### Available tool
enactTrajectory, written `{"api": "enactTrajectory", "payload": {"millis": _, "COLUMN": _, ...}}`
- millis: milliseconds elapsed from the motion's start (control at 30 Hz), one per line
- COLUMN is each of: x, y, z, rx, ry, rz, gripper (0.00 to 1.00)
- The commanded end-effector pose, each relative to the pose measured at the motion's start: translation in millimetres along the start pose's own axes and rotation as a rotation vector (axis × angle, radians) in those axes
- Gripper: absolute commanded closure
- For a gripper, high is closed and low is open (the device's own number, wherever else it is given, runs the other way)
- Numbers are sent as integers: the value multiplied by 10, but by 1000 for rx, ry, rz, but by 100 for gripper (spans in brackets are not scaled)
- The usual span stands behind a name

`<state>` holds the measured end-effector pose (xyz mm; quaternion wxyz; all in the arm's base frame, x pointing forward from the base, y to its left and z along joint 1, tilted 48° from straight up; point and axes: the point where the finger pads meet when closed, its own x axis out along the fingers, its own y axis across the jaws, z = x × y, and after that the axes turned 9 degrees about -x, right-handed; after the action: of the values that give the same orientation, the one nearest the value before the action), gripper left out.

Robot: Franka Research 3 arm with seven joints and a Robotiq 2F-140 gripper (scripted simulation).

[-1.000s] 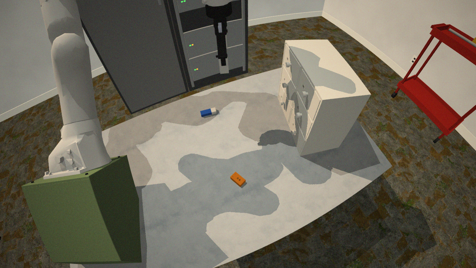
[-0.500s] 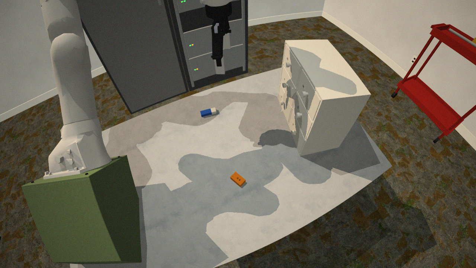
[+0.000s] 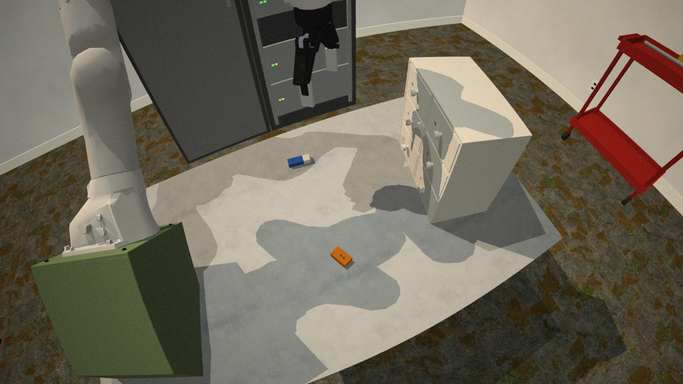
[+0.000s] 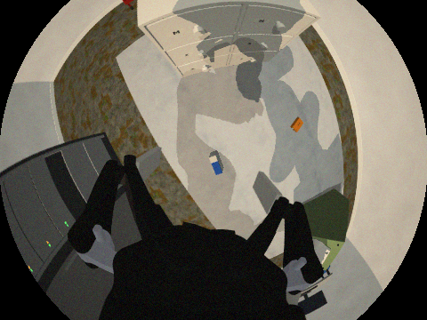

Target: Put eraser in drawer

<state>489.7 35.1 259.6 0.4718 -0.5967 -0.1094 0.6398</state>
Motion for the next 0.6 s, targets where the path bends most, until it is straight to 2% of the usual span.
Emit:
{"api": "enactTrajectory", "payload": {"millis": 0, "x": 10, "y": 3, "z": 15, "rx": 177, "ry": -1, "rz": 8, "gripper": 0}}
{"api": "enactTrajectory", "payload": {"millis": 467, "x": -11, "y": 65, "z": 7, "rx": 559, "ry": 1, "rz": 10, "gripper": 0}}
{"api": "enactTrajectory", "payload": {"millis": 567, "x": -13, "y": 70, "z": 6, "rx": 588, "ry": 1, "rz": 11, "gripper": 0}}
